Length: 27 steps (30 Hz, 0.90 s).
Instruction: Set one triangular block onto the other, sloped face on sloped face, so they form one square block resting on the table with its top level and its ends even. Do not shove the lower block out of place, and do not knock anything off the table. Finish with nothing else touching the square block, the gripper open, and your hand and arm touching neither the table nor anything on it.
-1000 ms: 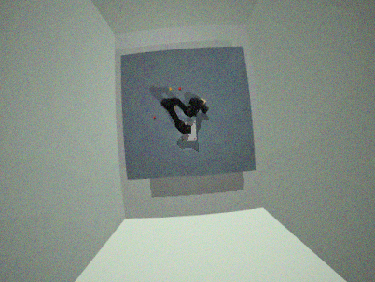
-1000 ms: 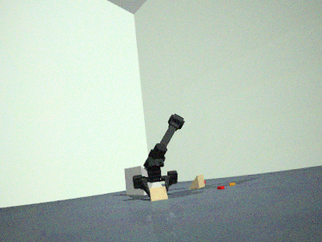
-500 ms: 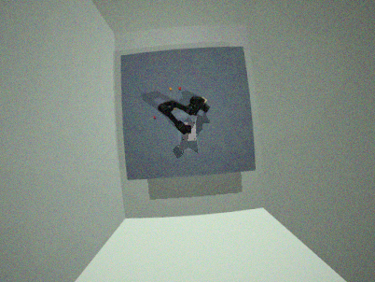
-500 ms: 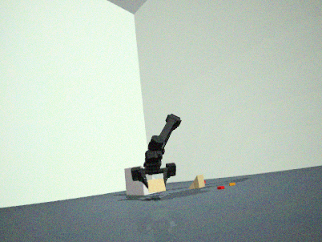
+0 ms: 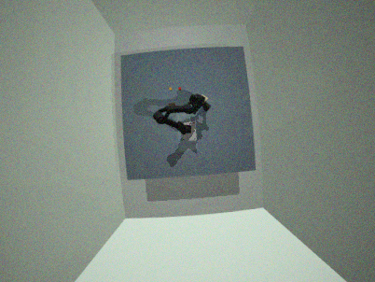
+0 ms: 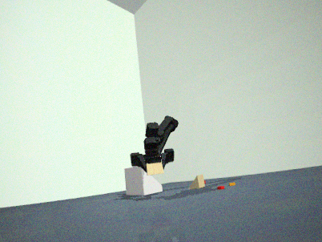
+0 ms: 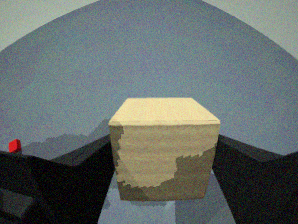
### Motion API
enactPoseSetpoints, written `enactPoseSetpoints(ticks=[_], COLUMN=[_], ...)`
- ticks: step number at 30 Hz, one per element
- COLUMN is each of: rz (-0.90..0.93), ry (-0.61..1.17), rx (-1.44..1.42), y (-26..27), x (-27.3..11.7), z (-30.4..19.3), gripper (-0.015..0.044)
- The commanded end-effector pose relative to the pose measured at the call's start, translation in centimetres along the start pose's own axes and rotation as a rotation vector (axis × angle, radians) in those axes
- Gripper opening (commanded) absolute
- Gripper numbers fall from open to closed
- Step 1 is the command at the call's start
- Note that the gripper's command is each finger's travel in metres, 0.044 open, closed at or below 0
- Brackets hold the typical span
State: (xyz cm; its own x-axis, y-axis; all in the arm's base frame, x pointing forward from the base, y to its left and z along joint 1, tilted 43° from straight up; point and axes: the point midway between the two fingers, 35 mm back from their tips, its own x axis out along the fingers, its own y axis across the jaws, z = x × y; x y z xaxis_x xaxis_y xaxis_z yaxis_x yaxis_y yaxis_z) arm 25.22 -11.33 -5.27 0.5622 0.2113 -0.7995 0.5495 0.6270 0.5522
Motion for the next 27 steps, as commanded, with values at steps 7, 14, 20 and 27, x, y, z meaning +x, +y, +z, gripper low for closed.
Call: enactPoseSetpoints(ticks=[7, 14, 20, 27], rz=[0.007, -0.013, -0.040, -0.084], ry=[-0.004, 0.048, 0.107, 0.172], rx=[-0.007, 0.149, 0.346, 0.575], y=[0.2, -0.1, -0.3, -0.5], x=[-0.4, 0.1, 0.5, 0.9], z=[0.4, 0.4, 0.7, 0.9], gripper=[0.0000, 0.0000, 0.0000, 0.0000])
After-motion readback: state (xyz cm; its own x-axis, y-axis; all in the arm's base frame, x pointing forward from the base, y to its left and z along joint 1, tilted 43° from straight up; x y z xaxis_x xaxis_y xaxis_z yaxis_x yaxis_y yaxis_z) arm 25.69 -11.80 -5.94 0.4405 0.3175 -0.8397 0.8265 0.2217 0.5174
